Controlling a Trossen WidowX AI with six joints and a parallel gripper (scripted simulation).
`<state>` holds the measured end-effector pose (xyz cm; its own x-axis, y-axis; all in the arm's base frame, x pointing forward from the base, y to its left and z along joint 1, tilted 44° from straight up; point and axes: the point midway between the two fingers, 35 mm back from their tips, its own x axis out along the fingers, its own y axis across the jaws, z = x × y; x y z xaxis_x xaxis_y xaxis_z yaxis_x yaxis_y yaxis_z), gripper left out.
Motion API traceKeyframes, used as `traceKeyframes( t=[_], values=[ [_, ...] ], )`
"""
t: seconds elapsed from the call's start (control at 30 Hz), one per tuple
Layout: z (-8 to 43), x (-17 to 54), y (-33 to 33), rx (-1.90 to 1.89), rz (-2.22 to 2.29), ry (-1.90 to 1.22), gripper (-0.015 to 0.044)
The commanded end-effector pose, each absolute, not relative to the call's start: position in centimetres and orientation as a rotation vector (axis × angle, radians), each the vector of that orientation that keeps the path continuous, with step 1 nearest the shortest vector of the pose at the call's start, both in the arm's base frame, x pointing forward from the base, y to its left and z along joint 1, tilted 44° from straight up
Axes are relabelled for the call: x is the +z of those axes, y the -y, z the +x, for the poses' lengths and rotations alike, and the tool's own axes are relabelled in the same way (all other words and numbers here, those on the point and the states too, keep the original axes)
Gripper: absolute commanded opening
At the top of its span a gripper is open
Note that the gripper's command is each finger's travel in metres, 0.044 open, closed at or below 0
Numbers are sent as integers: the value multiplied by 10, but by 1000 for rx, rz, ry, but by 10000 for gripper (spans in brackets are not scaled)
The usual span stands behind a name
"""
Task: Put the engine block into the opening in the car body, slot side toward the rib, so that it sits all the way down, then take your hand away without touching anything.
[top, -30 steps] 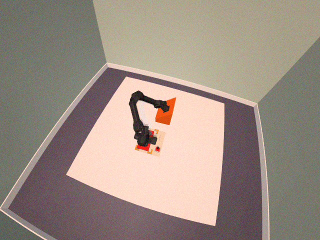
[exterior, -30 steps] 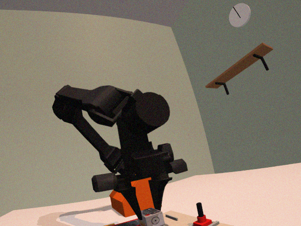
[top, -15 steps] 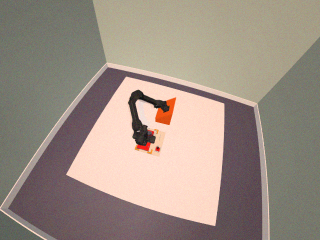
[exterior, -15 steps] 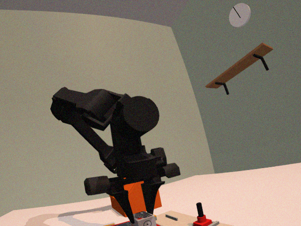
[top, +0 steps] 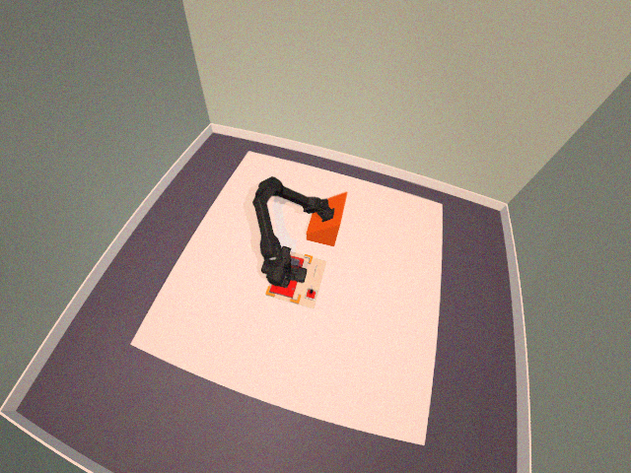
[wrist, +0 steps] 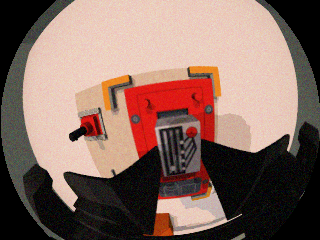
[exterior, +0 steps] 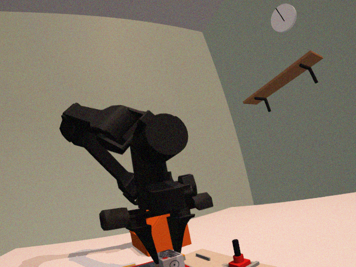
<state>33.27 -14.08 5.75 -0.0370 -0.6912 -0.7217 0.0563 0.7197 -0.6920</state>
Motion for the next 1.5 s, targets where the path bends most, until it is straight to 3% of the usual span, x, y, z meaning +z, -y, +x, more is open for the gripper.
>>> traceKeyframes(
  t=[0.0, 1.47],
  values=[
    [333, 58, 141, -661, -544, -1493, 160],
    [334, 56, 144, -660, -545, -1494, 160]
  ],
)
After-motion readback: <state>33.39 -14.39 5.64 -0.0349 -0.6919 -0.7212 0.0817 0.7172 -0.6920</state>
